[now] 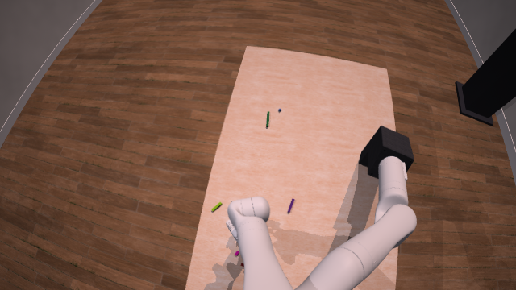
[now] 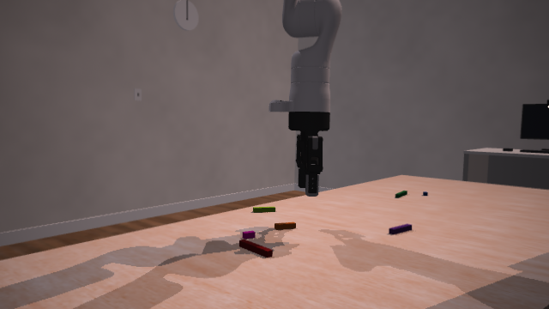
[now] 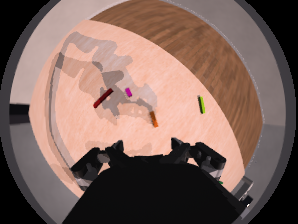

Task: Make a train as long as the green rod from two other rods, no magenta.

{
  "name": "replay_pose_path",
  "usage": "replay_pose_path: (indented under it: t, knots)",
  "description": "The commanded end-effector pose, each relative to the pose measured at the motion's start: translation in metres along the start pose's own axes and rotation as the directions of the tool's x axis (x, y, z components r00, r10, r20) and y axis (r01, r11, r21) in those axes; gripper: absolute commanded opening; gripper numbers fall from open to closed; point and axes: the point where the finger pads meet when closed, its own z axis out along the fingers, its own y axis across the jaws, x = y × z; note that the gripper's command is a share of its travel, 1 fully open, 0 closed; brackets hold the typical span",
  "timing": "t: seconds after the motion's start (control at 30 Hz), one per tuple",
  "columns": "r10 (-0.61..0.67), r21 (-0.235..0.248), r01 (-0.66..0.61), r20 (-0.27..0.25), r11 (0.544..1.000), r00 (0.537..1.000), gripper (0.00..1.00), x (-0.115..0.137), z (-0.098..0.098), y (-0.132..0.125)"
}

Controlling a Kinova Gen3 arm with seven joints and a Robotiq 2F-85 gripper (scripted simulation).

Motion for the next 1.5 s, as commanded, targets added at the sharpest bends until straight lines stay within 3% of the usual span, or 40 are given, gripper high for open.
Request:
replay_pose_path:
  t: [0.0, 1.33, 1.47]
  knots:
    - [-0.004, -0.004, 0.004, -0.002, 1.000, 1.000, 1.00, 0.0006, 0.0004, -0.0006]
    - [-0.005, -0.004, 0.005, -0.002, 1.000, 1.000, 1.00, 0.0007, 0.0004, -0.0006]
    - [-0.054, -0.005, 0.054, -0.003, 0.999, 0.999, 1.00, 0.0045, 0.0003, -0.0024]
